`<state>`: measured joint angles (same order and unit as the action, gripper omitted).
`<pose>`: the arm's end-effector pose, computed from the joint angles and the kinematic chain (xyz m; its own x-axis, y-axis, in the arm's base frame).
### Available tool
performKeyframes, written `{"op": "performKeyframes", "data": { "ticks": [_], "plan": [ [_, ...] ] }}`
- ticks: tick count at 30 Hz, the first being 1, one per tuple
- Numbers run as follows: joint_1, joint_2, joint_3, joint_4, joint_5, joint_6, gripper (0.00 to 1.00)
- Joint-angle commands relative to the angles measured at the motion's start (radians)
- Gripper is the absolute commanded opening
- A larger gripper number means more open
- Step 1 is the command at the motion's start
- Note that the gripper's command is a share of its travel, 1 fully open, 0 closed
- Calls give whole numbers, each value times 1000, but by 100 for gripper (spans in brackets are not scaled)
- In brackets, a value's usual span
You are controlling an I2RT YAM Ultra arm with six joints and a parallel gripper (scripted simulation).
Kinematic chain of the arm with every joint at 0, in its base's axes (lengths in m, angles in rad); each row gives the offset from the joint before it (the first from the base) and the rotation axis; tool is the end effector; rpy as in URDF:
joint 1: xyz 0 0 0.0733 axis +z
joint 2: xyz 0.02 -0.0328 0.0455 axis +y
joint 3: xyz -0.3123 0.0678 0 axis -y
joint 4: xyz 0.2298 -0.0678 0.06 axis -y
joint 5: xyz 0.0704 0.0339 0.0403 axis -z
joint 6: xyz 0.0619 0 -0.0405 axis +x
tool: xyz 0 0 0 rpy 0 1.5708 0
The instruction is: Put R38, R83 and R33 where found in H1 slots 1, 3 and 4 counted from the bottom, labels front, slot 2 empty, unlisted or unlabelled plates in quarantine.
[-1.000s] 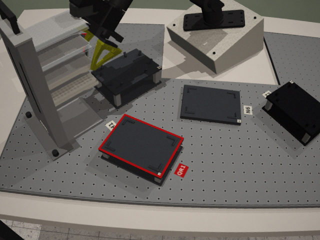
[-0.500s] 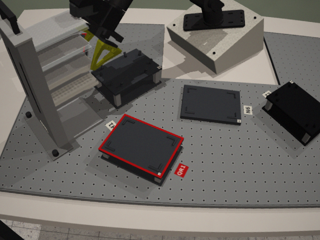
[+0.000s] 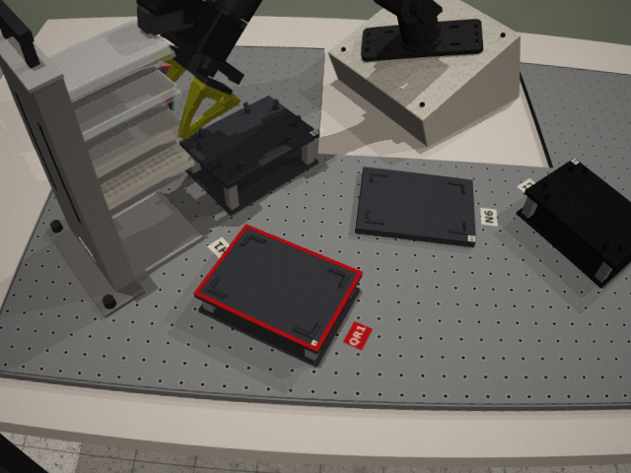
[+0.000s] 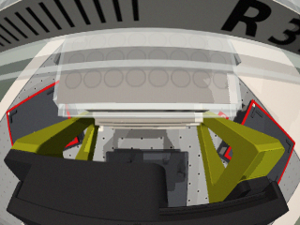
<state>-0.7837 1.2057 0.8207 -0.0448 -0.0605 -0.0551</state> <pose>0.1905 -0.1830 0.3246 -0.3314 0.2526 -0.9091 0.6484 0.7609 -0.0249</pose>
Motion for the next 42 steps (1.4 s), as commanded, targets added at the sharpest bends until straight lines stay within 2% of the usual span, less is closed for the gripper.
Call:
{"op": "performKeyframes", "data": {
  "ticks": [1, 9, 10, 12, 13, 27, 29, 30, 31, 42],
  "plan": [
    [9, -29, 40, -15, 4, 9, 85],
    [6, -38, 30, -15, 2, 8, 85],
    [4, -41, 10, -15, 1, 7, 85],
    [4, -41, 10, -15, 1, 7, 85],
    [2, -44, -20, -15, 0, 7, 85],
    [-15, -116, -88, -20, -11, -1, 85],
    [-15, -116, -88, -20, -11, -1, 85],
    [-11, -124, -68, -21, -12, -2, 85],
    [-13, -128, -97, -21, -12, -3, 85],
    [-21, -186, -148, -30, -18, -9, 85]
  ]
}}
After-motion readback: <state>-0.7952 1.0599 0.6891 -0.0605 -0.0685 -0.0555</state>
